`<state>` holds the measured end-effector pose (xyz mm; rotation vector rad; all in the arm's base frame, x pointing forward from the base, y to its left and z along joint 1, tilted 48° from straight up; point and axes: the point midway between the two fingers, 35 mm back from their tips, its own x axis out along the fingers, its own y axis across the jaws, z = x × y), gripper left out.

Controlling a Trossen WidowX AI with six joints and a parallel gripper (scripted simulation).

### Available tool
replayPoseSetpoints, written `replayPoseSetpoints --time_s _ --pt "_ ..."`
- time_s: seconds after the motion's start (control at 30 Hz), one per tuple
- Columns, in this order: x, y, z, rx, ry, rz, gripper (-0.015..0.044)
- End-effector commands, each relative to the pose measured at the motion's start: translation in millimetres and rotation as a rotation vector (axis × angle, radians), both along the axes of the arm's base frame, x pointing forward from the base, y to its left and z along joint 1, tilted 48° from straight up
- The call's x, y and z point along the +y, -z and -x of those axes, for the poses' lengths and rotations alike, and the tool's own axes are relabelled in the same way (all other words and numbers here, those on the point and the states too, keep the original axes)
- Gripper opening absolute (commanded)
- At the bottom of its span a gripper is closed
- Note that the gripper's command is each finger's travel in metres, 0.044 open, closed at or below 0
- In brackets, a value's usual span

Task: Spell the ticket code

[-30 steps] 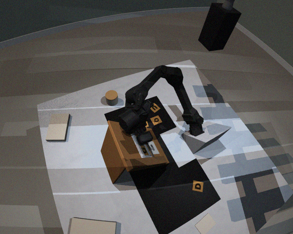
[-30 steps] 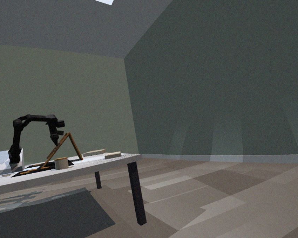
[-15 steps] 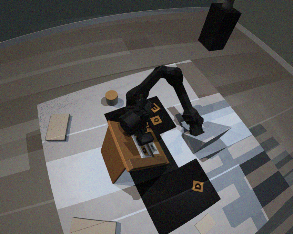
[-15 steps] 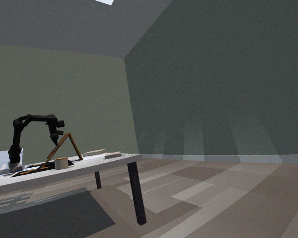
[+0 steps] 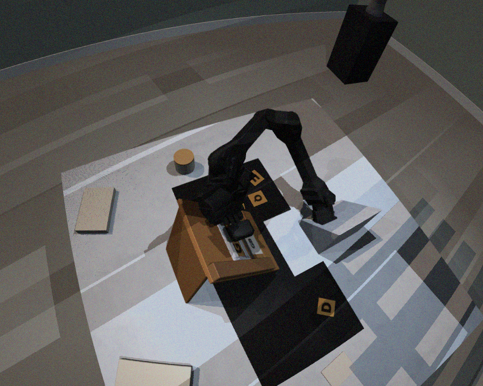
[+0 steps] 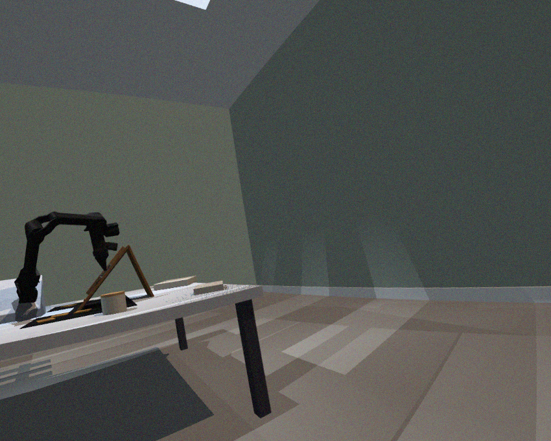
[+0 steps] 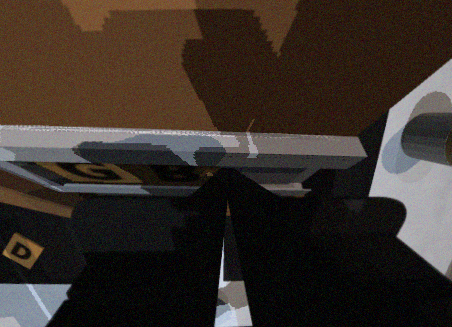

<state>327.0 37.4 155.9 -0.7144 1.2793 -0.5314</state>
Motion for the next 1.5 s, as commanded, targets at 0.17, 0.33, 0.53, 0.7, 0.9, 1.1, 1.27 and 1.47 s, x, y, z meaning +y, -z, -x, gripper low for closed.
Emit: replayPoseSetpoints --time_s 0.17,0.33,0.53,0.7,0.9,1.1,1.27,1.47 --pt "2.0 2.7 -0.3 -0.004 0.003 0.000 0.0000" --pt "3.2 3.9 -0.3 -0.004 0.003 0.000 0.0000" --pt "3.2 1.9 1.6 -0.004 0.003 0.000 0.0000" --pt "6.3 -1.4 7.7 -0.004 0.003 0.000 0.0000" --pt "10.4 -5.2 15.9 -0.003 0.003 0.000 0.0000" --pt "14.5 -9.0 24.1 -0.002 0.003 0.000 0.0000" --pt "21.0 -10.8 25.4 -0.024 -0.023 0.007 0.0053" --pt "71.8 -24.4 66.3 -0.199 -0.212 0.017 0.0210"
